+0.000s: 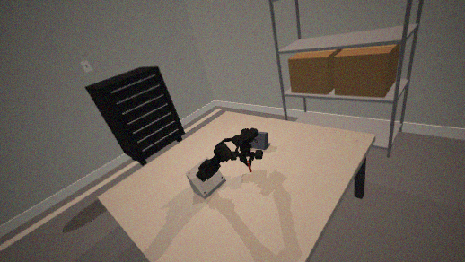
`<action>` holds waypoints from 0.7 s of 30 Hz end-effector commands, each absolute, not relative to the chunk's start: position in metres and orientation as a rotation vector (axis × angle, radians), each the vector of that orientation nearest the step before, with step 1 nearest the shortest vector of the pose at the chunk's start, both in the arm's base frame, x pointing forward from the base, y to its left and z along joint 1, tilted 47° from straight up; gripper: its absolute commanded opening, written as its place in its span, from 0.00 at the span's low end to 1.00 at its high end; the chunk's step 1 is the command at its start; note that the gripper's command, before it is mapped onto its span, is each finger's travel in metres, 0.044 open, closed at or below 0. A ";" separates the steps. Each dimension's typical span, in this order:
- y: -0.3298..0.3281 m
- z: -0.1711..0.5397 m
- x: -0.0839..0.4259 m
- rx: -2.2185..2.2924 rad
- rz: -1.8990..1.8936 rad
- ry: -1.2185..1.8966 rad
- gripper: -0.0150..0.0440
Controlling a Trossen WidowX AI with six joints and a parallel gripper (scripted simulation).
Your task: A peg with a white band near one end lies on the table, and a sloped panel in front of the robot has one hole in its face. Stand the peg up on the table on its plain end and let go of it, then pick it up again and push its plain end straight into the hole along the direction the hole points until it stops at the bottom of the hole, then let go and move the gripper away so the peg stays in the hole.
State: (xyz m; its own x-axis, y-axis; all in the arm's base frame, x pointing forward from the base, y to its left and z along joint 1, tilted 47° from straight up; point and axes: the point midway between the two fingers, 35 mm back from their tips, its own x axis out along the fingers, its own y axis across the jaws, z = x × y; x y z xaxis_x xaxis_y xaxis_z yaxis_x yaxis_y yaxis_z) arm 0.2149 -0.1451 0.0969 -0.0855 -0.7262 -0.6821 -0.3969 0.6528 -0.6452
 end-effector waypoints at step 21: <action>-0.105 0.131 0.224 -0.914 -0.346 1.710 0.25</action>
State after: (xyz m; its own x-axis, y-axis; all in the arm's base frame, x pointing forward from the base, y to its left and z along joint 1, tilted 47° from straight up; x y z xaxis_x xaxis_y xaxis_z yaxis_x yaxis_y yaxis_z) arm 0.2222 -0.1125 0.1264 -0.0840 -0.7244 -0.6842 -0.3953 0.6545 -0.6445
